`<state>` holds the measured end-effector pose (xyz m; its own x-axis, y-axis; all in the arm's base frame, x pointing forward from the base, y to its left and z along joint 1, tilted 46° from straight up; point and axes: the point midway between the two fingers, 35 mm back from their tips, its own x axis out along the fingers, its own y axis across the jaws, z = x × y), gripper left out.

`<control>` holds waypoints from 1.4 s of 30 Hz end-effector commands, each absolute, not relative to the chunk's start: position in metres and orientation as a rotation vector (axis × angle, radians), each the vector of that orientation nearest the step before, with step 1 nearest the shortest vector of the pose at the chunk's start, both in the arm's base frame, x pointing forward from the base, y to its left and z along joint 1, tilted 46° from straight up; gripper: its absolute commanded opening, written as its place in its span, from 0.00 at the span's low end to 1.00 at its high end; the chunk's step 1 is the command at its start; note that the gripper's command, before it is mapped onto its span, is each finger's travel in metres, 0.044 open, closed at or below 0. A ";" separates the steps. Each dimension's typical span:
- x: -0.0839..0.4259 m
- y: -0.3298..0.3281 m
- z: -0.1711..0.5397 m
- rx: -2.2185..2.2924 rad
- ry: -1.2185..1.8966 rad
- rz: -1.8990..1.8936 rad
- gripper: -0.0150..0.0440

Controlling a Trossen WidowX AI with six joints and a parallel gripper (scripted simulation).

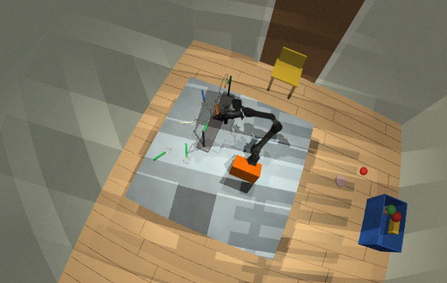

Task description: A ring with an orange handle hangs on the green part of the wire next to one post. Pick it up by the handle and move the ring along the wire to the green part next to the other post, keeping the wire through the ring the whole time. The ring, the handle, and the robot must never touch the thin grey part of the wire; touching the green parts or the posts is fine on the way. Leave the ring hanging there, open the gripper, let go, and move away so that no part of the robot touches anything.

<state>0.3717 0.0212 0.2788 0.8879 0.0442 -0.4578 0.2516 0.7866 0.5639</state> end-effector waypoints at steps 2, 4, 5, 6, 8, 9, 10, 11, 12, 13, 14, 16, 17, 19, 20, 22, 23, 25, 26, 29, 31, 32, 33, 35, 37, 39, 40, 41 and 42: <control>0.371 0.017 0.278 0.562 0.476 -0.141 0.00; 0.371 0.015 0.277 0.522 0.479 -0.153 0.00; 0.371 0.014 0.276 0.503 0.481 -0.159 0.00; 0.371 0.012 0.275 0.483 0.482 -0.164 0.00; 0.370 0.010 0.274 0.444 0.485 -0.176 0.00; 0.370 0.009 0.274 0.424 0.486 -0.182 0.00; 0.370 0.008 0.273 0.404 0.488 -0.188 0.00; 0.369 0.007 0.273 0.385 0.489 -0.193 0.00; 0.369 0.005 0.272 0.365 0.490 -0.199 0.00; 0.369 0.004 0.272 0.345 0.491 -0.205 0.00; 0.369 0.003 0.271 0.325 0.492 -0.210 0.00; 0.368 0.000 0.270 0.286 0.495 -0.222 0.00; 0.368 -0.001 0.270 0.266 0.496 -0.227 0.00; 0.368 -0.003 0.269 0.227 0.498 -0.238 0.00; 0.368 -0.005 0.269 0.207 0.499 -0.244 0.00; 0.367 -0.007 0.269 0.167 0.500 -0.255 0.00; 0.367 -0.009 0.268 0.148 0.501 -0.260 0.00; 0.366 -0.011 0.268 0.108 0.503 -0.271 0.00; 0.366 -0.013 0.268 0.088 0.504 -0.277 0.00; 0.365 -0.016 0.268 0.029 0.505 -0.293 0.00; 0.365 -0.019 0.268 -0.011 0.507 -0.304 0.00; 0.365 -0.020 0.268 -0.031 0.507 -0.309 0.00; 0.365 -0.022 0.268 -0.051 0.508 -0.314 0.00; 0.364 -0.024 0.268 -0.091 0.508 -0.325 0.00; 0.364 -0.027 0.268 -0.130 0.509 -0.335 0.00; 0.363 -0.029 0.269 -0.170 0.510 -0.346 0.00; 0.363 -0.031 0.269 -0.190 0.510 -0.351 0.00; 0.363 -0.032 0.269 -0.210 0.510 -0.356 0.00; 0.362 -0.033 0.270 -0.230 0.510 -0.361 0.00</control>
<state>0.3635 -0.0297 0.2698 0.8179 -0.3627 -0.4466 0.2816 0.9293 -0.2390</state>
